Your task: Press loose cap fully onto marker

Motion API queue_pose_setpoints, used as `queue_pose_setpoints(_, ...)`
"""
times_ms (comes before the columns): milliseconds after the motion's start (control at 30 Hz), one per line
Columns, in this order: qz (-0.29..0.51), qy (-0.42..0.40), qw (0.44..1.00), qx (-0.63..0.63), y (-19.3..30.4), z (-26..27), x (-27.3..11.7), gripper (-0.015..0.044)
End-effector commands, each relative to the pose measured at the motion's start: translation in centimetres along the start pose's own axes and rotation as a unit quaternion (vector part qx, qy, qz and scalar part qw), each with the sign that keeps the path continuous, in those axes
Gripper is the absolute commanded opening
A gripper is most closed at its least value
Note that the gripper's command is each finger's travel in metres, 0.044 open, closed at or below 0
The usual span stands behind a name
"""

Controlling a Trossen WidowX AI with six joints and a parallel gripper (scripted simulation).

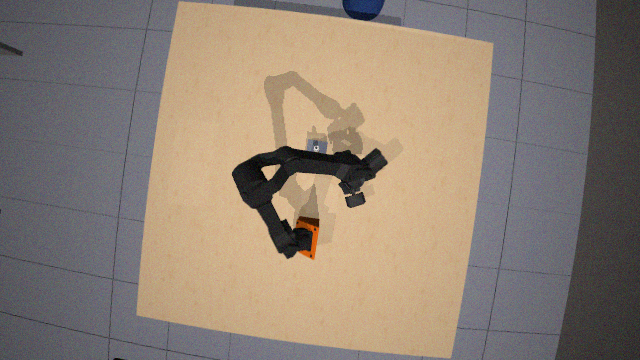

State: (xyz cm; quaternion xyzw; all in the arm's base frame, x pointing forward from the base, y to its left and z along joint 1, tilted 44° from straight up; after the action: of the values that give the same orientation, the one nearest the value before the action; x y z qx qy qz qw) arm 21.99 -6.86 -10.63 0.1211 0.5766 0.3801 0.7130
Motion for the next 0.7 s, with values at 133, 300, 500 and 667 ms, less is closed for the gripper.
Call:
queue_pose_setpoints(133, 0.000, -0.001, 1.000, 0.003, -0.1, 0.1, -1.3, 0.0000)
queue_pose_setpoints(300, -0.001, -0.001, 1.000, 0.003, -0.2, 0.1, -2.9, 0.0000)
queue_pose_setpoints(500, -0.001, -0.001, 1.000, 0.003, -0.2, 0.0, -4.9, 0.0000)
queue_pose_setpoints(667, 0.000, -0.001, 1.000, 0.003, -0.1, 0.0, -6.0, 0.0000)
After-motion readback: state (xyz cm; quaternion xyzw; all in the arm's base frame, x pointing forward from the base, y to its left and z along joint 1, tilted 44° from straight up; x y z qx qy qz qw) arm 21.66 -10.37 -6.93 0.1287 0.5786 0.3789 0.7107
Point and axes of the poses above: the point midway between the two fingers, 35 mm back from their tips, its own x axis out along the fingers, its own z axis across the jaws, y = z × x, the point moved 2 cm from there along -x, back along the fingers
